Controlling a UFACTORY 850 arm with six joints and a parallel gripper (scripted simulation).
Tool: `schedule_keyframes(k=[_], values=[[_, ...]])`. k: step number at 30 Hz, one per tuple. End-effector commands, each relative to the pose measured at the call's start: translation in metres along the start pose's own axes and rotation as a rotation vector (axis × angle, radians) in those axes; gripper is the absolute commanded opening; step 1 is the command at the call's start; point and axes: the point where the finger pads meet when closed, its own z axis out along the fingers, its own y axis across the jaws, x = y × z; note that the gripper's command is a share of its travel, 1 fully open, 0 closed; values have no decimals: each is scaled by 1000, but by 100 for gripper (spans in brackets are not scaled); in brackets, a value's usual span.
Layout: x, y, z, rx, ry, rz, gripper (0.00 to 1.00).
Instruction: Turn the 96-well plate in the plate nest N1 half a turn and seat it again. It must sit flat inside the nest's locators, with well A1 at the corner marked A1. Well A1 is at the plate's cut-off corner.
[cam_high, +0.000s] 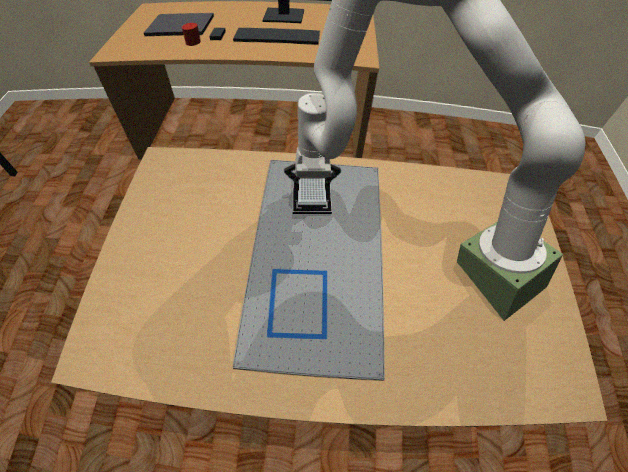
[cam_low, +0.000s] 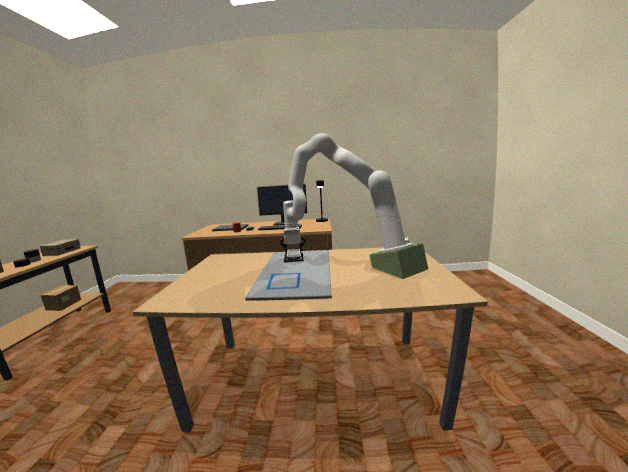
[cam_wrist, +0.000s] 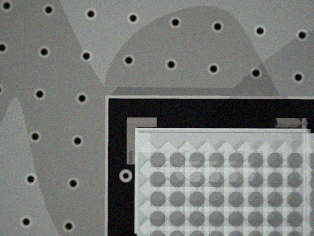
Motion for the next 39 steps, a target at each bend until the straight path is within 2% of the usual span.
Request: schedule_keyframes(k=[1,39], values=[[0,1,0,-1,-1,0,0],[0,1,6,-1,-1,0,0]])
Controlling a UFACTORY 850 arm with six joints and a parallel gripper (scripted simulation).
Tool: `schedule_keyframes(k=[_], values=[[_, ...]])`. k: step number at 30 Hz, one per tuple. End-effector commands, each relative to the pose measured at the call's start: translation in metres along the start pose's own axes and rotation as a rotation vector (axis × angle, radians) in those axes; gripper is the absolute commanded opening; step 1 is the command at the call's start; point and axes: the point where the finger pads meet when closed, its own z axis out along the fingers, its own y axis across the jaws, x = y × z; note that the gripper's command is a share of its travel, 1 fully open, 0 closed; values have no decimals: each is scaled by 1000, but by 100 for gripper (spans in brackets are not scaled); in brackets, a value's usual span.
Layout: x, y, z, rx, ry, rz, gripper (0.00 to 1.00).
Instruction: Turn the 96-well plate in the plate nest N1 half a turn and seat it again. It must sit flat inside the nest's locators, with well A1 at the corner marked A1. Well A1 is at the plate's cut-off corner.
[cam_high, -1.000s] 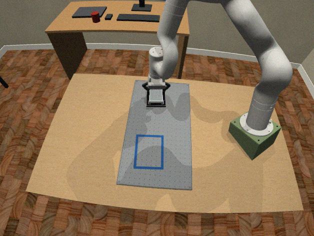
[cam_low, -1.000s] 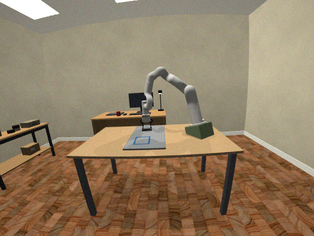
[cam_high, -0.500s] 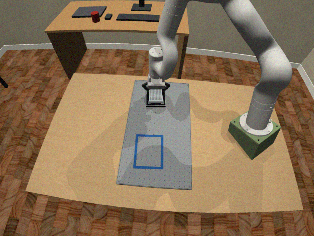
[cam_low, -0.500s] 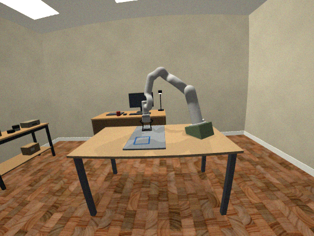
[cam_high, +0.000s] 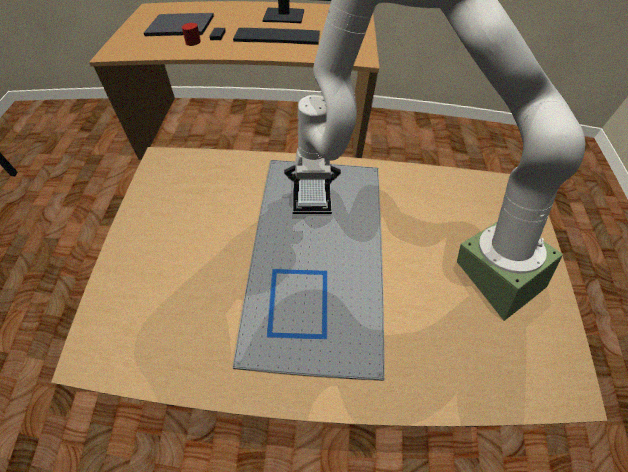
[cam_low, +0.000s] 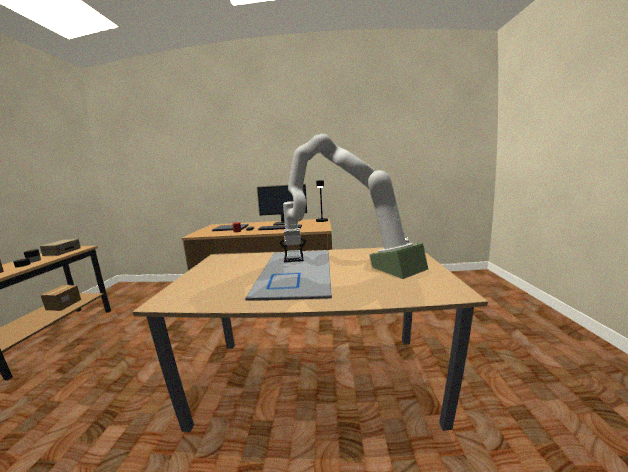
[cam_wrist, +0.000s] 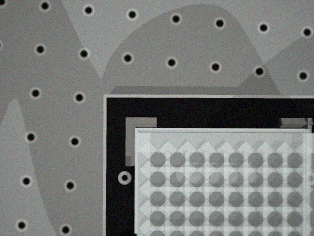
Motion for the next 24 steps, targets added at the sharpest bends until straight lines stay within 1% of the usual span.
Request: schedule_keyframes(k=[1,24], values=[[0,1,0,-1,-1,0,0],[0,1,3,-1,-1,0,0]])
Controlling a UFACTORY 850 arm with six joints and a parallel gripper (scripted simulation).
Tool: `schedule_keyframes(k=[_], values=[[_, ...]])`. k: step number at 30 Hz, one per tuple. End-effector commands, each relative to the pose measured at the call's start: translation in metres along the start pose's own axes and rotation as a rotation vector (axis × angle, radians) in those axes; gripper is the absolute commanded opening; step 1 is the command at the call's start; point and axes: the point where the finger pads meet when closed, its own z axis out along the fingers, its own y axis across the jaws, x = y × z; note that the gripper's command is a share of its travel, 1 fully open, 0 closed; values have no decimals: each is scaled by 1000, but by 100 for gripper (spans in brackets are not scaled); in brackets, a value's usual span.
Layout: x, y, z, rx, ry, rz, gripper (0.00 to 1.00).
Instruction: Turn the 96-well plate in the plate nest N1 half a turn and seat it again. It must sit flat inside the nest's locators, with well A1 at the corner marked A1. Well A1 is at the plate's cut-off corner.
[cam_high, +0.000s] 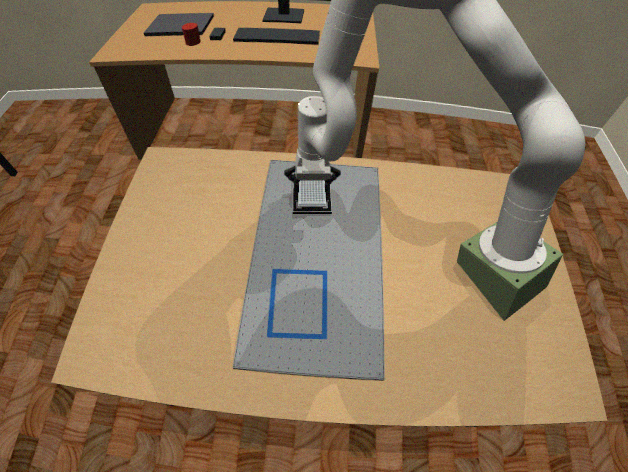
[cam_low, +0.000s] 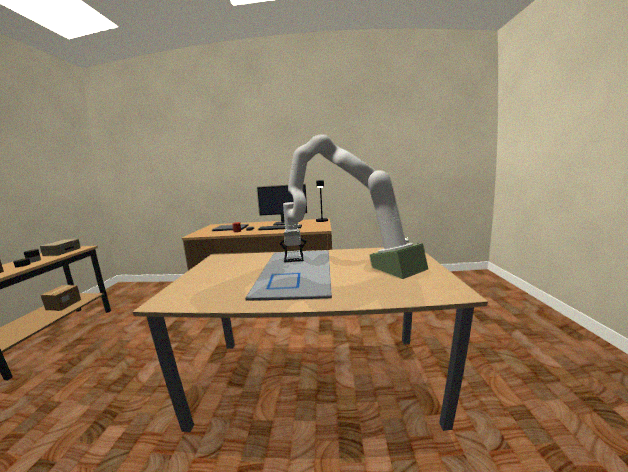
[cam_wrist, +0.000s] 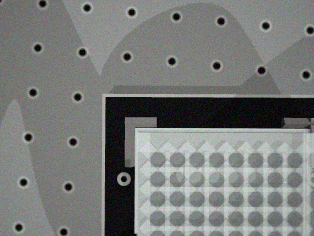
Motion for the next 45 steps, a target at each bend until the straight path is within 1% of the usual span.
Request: schedule_keyframes(k=[1,2,36,45], values=[[0,1,0,-1,-1,0,0],[0,1,1,-1,-1,0,100],[0,1,0,-1,-1,0,100],[0,1,-23,-2,-1,0,100]])
